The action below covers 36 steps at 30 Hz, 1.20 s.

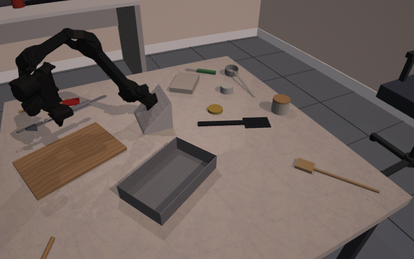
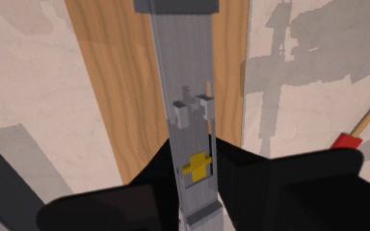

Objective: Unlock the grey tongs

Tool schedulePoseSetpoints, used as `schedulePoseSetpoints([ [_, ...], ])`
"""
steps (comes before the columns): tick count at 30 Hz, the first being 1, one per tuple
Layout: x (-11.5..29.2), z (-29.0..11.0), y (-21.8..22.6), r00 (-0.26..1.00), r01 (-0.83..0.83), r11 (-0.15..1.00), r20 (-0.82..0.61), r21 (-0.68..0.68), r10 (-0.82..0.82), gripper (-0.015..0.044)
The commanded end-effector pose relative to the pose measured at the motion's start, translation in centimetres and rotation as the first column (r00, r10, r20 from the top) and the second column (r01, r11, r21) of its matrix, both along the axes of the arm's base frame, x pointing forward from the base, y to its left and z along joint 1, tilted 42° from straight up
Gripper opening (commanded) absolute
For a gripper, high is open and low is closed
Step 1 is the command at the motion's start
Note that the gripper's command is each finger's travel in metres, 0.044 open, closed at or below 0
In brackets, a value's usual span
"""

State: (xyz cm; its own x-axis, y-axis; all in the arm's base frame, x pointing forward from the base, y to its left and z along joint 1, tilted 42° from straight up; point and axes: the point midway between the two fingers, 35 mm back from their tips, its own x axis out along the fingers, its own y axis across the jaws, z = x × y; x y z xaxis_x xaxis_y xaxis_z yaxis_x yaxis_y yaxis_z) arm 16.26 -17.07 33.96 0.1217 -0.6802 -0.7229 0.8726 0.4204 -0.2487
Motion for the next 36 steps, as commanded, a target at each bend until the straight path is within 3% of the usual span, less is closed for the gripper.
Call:
schedulePoseSetpoints([
  [1, -0.1, 0.3, 0.1, 1.000, 0.006, 1.000, 0.012, 0.008, -0.007, -0.0150],
  [36, 1.3, -3.1, -3.2, 1.000, 0.009, 1.000, 0.012, 0.011, -0.009, -0.0150],
])
